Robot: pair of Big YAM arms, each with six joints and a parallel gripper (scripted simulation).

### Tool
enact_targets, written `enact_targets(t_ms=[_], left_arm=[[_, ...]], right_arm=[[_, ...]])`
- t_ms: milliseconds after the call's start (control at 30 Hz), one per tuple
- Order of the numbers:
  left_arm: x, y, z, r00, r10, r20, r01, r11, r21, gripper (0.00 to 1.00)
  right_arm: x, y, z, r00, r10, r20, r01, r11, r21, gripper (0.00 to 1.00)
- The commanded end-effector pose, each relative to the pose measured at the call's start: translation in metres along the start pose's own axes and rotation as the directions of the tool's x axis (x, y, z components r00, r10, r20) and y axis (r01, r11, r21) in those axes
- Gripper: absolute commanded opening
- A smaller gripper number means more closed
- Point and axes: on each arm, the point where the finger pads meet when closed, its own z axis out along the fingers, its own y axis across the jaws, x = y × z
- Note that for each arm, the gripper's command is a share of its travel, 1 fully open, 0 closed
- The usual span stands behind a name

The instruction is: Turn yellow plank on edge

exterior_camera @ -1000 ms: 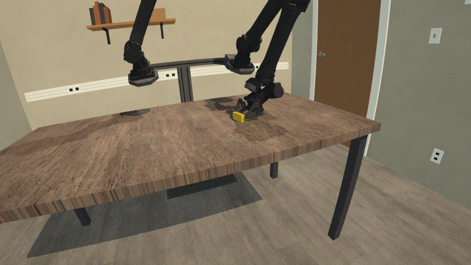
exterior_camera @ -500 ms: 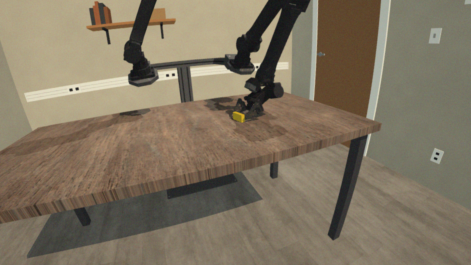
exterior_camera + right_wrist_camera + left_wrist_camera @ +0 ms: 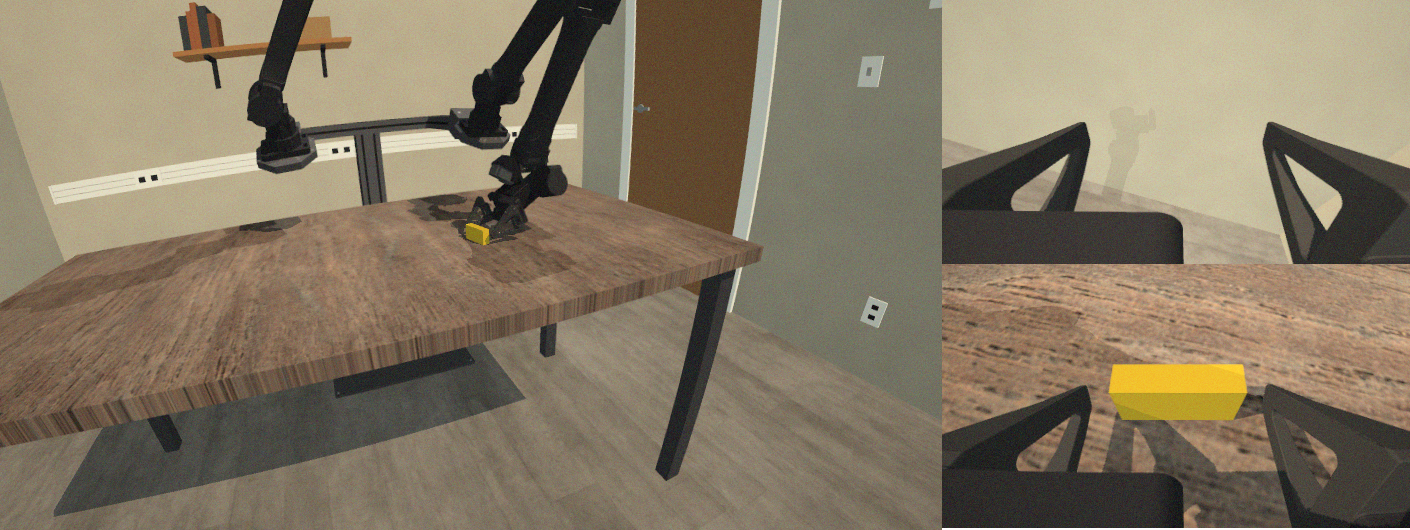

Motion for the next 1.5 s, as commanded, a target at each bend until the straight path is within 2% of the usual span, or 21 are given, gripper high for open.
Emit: enact_targets(t_ms=[0,833,1000,1467], left_arm=[[0.001,0.003,-0.001,1.0,0.011,0.001,-0.011,1.0,-0.009,1.0],[0.001,0.003,-0.002,1.0,0.011,0.001,-0.011,1.0,-0.009,1.0],[-0.007,-0.007,-0.011,1.0,-0.01,-0.003,0.01,1.0,-0.001,1.0],[-0.025,-0.007,-0.043,1.0,-0.007,-0.001,0.007,1.0,-0.004,1.0]], right_arm=[[-0.038,-0.005,-0.005,0.998,-0.01,0.056,0.01,1.0,0.007,1.0],[-0.038,-0.005,-0.005,0.998,-0.01,0.056,0.01,1.0,0.007,1.0],[-0.038,-0.005,-0.005,0.998,-0.01,0.056,0.01,1.0,0.007,1.0],[-0.038,-0.005,-0.005,0.998,-0.01,0.056,0.01,1.0,0.007,1.0]])
